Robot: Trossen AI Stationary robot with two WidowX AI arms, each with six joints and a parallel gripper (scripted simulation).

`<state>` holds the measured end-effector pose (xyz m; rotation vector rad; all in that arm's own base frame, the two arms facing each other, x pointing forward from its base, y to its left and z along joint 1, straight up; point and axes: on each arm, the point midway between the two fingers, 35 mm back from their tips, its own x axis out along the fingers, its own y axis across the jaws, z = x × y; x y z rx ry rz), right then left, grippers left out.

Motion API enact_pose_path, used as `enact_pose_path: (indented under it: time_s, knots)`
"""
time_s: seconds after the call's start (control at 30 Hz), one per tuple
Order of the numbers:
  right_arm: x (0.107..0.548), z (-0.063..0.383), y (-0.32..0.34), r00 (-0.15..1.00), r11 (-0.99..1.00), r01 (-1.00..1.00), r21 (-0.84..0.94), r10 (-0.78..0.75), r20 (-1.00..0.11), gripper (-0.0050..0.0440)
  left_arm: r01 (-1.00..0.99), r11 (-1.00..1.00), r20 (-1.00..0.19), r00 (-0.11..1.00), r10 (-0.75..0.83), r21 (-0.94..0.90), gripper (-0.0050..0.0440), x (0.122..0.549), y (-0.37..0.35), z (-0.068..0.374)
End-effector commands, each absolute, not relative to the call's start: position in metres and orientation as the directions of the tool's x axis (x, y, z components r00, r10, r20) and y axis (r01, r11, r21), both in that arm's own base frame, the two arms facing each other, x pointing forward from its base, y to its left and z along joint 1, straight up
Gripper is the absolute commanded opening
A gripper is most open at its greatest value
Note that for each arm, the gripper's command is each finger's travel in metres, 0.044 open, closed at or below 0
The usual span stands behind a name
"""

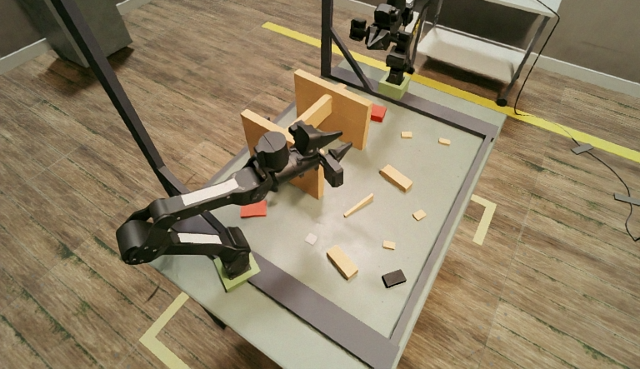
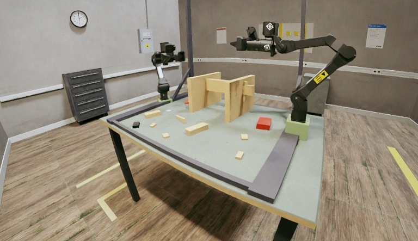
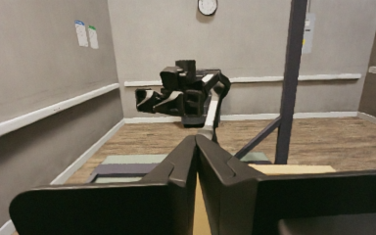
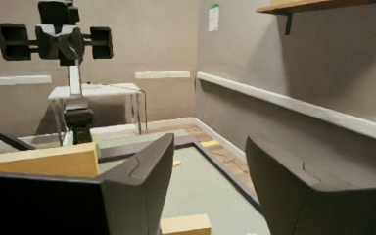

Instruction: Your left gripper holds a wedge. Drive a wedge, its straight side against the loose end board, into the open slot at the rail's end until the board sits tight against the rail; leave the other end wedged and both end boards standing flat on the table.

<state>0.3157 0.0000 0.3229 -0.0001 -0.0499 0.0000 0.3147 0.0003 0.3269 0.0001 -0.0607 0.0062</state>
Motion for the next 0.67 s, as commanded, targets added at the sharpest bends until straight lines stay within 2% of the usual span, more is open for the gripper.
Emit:
enact_pose_path:
  time_s: [0.0,0.63]
  knots:
    - [0.3134,0.3264,-0.0006,0.998,1.000,0.001,0.003,-0.001,0.061,0.0194,-0.010,1.000,0.052,0.999,0.010,0.005,-0.0050,0.3163,0.0001,0.3213]
    - [0.3134,0.3263,-0.0006,0.998,1.000,0.001,0.004,-0.001,0.061,0.0194,-0.001,1.000,0.050,0.999,0.001,0.005,-0.0050,0.3166,-0.0006,0.3208]
